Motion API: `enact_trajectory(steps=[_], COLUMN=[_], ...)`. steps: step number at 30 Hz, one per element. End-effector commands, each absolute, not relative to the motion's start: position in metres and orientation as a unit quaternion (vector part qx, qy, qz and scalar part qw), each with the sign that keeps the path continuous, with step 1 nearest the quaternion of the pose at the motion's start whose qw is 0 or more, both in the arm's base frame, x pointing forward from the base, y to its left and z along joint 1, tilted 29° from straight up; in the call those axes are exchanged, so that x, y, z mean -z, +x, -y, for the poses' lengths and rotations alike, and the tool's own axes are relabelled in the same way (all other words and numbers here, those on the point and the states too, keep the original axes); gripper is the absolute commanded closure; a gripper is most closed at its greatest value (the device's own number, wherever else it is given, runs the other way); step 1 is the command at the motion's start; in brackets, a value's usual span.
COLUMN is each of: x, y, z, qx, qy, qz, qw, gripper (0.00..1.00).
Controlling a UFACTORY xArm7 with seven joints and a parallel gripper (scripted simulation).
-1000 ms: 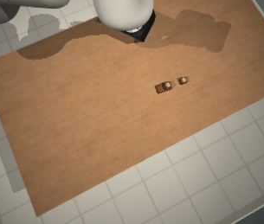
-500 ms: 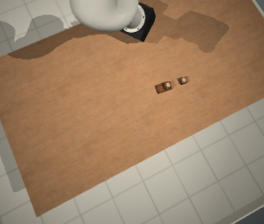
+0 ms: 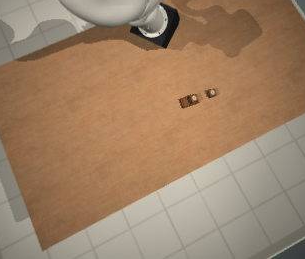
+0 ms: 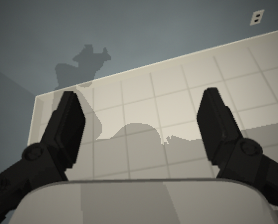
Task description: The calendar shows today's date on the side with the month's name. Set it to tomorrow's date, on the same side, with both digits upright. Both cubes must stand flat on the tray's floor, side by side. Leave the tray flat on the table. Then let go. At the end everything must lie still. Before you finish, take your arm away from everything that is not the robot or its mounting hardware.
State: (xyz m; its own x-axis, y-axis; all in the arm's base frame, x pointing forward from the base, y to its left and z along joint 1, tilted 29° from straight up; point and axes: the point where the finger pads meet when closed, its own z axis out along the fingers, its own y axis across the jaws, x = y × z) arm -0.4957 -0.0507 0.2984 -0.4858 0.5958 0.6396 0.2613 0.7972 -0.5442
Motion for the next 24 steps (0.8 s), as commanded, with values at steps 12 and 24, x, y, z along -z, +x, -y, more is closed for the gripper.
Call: enact_trajectory(steps=[12, 24], x=[-0.236, -0.180], y=[-0.492, -0.427], z=[-0.127, -0.262], qx=[-0.062, 0.038], qy=[-0.345, -0.415], qz=[0.839, 0.836], qw=[0.415, 0.357], gripper=[0.00, 0.00])
